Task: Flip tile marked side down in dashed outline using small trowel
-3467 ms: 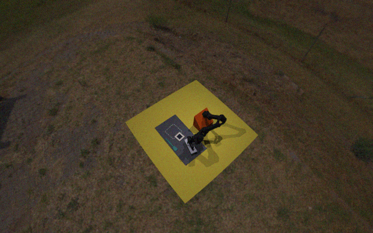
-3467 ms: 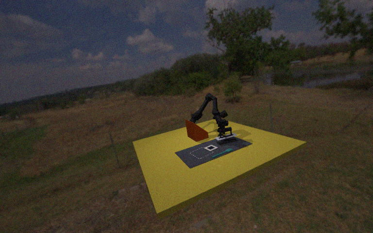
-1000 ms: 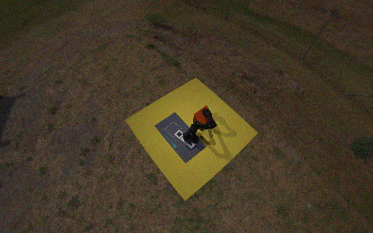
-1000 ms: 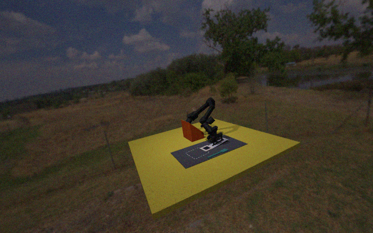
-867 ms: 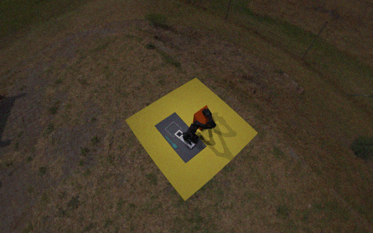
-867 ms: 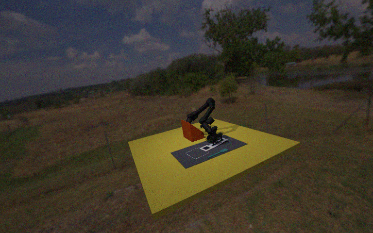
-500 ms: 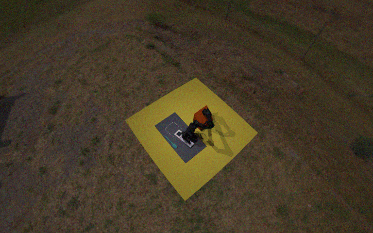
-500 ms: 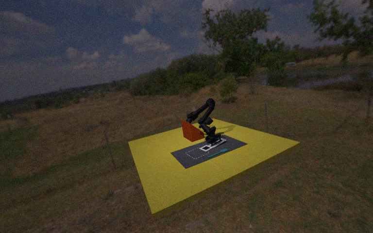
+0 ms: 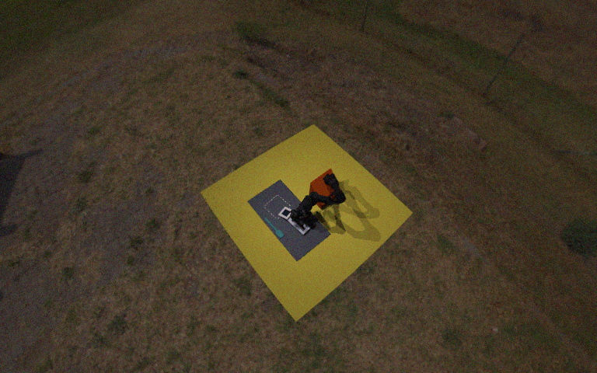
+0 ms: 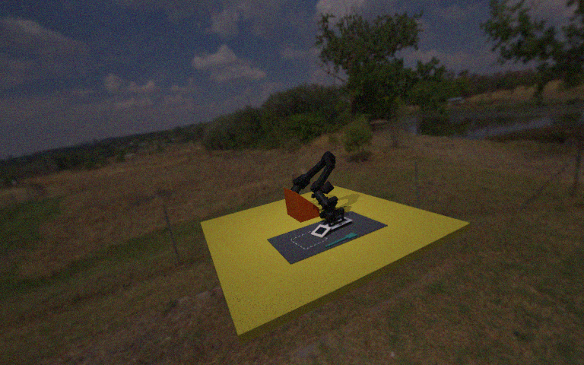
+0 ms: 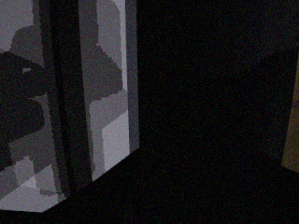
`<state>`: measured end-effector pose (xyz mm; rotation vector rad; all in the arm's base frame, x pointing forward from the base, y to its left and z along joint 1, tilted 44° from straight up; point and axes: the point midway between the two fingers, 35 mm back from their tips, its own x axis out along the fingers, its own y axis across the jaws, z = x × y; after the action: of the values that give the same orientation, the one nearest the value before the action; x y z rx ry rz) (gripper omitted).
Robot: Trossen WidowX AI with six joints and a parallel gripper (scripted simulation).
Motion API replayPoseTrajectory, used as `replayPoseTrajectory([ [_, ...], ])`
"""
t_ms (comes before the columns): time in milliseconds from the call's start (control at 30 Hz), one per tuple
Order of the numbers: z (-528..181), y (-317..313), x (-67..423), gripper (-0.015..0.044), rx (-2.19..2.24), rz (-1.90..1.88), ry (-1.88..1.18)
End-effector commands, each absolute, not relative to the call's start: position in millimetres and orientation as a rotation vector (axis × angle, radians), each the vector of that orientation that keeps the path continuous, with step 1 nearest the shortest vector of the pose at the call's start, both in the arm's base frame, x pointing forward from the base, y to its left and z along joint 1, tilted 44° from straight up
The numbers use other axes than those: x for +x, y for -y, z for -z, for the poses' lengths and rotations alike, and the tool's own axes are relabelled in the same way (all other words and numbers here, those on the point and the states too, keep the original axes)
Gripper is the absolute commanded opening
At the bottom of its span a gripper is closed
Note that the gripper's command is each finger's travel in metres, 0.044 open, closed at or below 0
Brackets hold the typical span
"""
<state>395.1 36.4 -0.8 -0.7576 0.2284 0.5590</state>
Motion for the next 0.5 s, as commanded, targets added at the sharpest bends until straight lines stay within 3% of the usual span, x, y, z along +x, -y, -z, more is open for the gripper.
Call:
replayPoseTrajectory([
  [0, -9.3, -20.3, 395.8, 0.0000, -0.781, -0.538, -0.221],
  [467, -3.1, 14.5, 393.5, 0.0000, -0.784, -0.537, -0.222],
])
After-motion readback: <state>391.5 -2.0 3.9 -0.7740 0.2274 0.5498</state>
